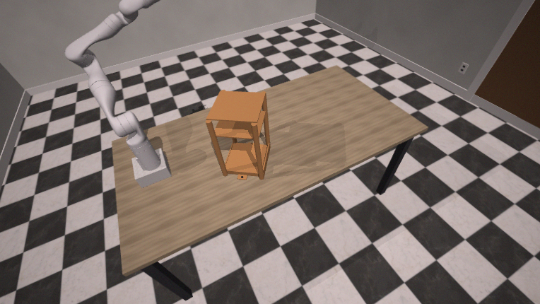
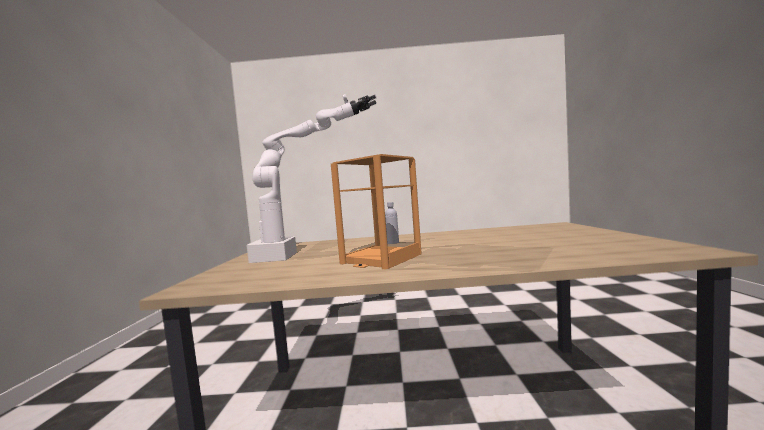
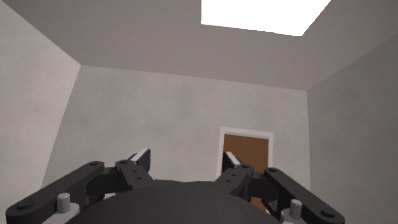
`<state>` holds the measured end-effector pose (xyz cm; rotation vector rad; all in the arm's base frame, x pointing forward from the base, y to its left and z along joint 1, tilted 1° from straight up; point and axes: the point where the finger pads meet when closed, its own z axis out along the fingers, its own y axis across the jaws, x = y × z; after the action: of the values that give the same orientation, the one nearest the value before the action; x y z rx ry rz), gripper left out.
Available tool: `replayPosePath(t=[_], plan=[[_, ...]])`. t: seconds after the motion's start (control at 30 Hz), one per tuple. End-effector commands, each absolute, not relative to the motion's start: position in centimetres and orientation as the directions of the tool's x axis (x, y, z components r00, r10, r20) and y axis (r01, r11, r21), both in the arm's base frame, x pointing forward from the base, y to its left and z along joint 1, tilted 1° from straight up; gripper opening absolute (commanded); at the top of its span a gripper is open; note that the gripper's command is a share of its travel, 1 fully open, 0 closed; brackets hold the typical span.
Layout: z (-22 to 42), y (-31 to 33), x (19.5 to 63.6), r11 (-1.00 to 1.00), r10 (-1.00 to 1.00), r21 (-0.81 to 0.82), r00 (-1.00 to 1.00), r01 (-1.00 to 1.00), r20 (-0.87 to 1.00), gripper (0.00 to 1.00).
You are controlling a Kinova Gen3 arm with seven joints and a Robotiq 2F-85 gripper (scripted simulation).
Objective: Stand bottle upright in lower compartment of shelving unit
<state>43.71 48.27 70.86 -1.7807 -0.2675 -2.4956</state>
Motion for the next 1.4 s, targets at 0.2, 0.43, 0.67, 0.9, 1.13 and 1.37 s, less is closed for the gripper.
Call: replayPosePath(t=[0.2, 0.43, 0.67, 0.9, 1.13, 1.37], plan=[[69.0, 48.2, 44.6, -0.988, 0.047, 0.091, -0.317, 0.125, 0.947, 0.82], [69.0, 48.2, 44.6, -0.988, 0.047, 0.091, -0.317, 0.125, 0.947, 0.82], [67.1, 47.9, 45.4, -0.992, 0.040, 0.073, -0.301, 0.100, 0.953, 0.82], [65.3, 47.6, 46.2, -0.996, 0.034, 0.057, -0.285, 0.073, 0.958, 0.82], [65.3, 47.6, 46.2, -0.996, 0.034, 0.057, -0.285, 0.073, 0.958, 0.82], [63.4, 47.1, 47.0, -0.998, 0.028, 0.042, -0.270, 0.046, 0.963, 0.82]])
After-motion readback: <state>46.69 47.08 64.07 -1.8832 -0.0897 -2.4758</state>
